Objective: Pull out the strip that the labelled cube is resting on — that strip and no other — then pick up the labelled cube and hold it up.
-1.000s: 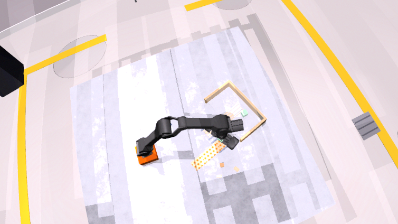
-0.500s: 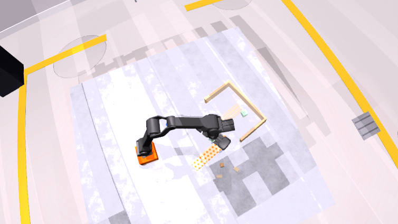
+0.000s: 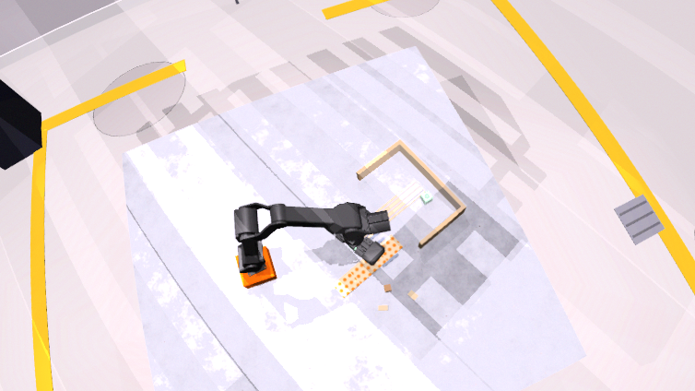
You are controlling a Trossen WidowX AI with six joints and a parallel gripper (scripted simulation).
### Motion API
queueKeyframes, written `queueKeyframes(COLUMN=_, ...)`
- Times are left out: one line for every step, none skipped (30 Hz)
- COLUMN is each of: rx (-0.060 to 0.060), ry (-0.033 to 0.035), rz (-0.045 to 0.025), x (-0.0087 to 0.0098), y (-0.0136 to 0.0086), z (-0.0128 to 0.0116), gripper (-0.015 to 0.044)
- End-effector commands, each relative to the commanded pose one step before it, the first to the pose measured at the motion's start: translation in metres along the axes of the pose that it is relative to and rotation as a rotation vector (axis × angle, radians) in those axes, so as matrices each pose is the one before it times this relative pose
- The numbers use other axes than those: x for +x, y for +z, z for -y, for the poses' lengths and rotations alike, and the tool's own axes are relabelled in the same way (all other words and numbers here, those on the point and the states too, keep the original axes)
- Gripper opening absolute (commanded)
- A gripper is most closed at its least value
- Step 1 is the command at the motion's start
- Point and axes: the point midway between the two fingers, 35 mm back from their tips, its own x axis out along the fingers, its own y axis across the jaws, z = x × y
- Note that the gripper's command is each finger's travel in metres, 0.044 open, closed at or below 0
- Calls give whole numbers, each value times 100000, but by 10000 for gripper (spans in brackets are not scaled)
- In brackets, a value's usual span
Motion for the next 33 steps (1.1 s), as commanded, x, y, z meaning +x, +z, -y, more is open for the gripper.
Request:
queueKeyframes(rx=254, ry=-712, rz=-51, x=17, y=-975, z=-738, gripper=0)
queueKeyframes(rx=-13, ry=30, rz=-24, x=43, y=-280, z=-243, gripper=0)
queueKeyframes(rx=0, ry=23, rz=-26, x=45, y=-280, z=-244, gripper=0)
queueKeyframes(rx=18, ry=12, rz=-30, x=48, y=-280, z=-245, gripper=0)
queueKeyframes(rx=23, ry=5, rz=-26, x=41, y=-231, z=-202, gripper=0)
queueKeyframes(rx=17, ry=1, rz=-16, x=26, y=-139, z=-121, gripper=0)
queueKeyframes(rx=6, ry=0, rz=-6, x=9, y=-46, z=-40, gripper=0)
queueKeyframes(rx=0, ry=-1, rz=1, x=-97, y=5, z=5, gripper=0)
queueKeyframes(rx=0, ry=-2, rz=3, x=-293, y=14, z=12, gripper=0)
queueKeyframes(rx=0, ry=-2, rz=4, x=-490, y=18, z=16, gripper=0)
queueKeyframes(rx=0, ry=-2, rz=3, x=-608, y=13, z=11, gripper=0)
queueKeyframes(rx=0, ry=-1, rz=2, x=-612, y=2, z=1, gripper=0)
queueKeyframes(rx=0, ry=0, rz=1, x=-613, y=-9, z=-8, gripper=0)
queueKeyframes(rx=0, ry=1, rz=0, x=-499, y=-16, z=-13, gripper=0)
queueKeyframes(rx=0, ry=1, rz=0, x=-300, y=-13, z=-11, gripper=0)
queueKeyframes(rx=0, ry=0, rz=0, x=-100, y=-5, z=-4, gripper=0)
queueKeyframes(rx=0, ry=0, rz=0, x=0, y=0, z=0, gripper=0)
queueKeyframes(rx=0, ry=0, rz=0, x=0, y=0, z=0, gripper=0)
queueKeyframes(rx=0, ry=0, rz=0, x=0, y=0, z=0, gripper=0)
queueKeyframes(rx=0, ry=0, rz=0, x=0, y=0, z=0, gripper=0)
queueKeyframes(rx=0, ry=0, rz=0, x=0, y=0, z=0, gripper=0)
queueKeyframes(rx=0, ry=0, rz=0, x=0, y=0, z=0, gripper=0)
queueKeyframes(rx=0, ry=0, rz=0, x=0, y=0, z=0, gripper=0)
queueKeyframes(rx=0, ry=0, rz=0, x=0, y=0, z=0, gripper=0)
queueKeyframes(rx=0, ry=0, rz=0, x=0, y=0, z=0, gripper=0)
queueKeyframes(rx=0, ry=0, rz=0, x=0, y=0, z=0, gripper=0)
queueKeyframes(rx=0, ry=0, rz=0, x=0, y=0, z=0, gripper=0)
queueKeyframes(rx=0, ry=0, rz=0, x=0, y=0, z=0, gripper=0)
queueKeyframes(rx=0, ry=0, rz=0, x=0, y=0, z=0, gripper=0)
queueKeyframes(rx=0, ry=0, rz=0, x=0, y=0, z=0, gripper=0)
queueKeyframes(rx=0, ry=0, rz=0, x=0, y=0, z=0, gripper=0)
queueKeyframes(rx=0, ry=0, rz=0, x=0, y=0, z=0, gripper=0)
queueKeyframes(rx=0, ry=0, rz=0, x=0, y=0, z=0, gripper=0)
